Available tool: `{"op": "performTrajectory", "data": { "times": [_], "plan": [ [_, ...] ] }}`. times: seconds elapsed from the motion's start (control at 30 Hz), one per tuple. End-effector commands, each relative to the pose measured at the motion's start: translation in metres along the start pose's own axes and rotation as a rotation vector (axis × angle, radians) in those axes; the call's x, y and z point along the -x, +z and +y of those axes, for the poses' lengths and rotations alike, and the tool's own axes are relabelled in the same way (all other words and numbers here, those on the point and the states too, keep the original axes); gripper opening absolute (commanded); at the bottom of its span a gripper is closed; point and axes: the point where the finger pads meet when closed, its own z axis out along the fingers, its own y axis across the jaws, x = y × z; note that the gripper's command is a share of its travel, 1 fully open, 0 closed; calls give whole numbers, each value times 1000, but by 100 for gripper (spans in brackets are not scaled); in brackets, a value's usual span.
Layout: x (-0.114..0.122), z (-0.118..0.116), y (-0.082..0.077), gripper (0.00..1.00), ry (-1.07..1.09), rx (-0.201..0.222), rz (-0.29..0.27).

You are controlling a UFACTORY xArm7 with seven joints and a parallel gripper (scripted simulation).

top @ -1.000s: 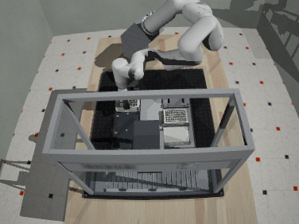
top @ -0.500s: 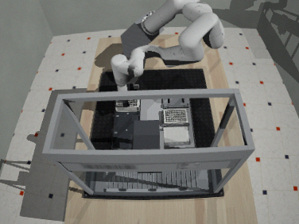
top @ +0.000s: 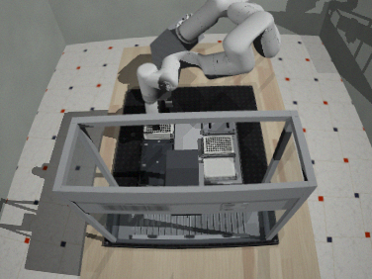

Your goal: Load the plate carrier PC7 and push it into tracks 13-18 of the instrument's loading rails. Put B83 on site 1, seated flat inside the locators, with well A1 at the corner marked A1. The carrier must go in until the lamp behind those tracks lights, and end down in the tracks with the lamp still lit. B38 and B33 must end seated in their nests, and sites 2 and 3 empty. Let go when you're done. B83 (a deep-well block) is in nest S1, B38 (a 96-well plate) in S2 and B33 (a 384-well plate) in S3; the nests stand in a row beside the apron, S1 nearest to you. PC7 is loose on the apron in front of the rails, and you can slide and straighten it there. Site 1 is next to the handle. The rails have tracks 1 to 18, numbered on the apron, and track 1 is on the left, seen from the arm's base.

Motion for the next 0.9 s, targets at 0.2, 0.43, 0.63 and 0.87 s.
{"op": "performTrajectory", "data": {
  "times": [0.2,0.43,0.63,0.87],
  "plan": [
    [1,1,-18,100,1,3,-3],
    [1,1,-30,100,1,4,-3],
    [1,1,-38,100,1,4,-3],
    [1,1,-48,100,1,4,-3]
  ]
}}
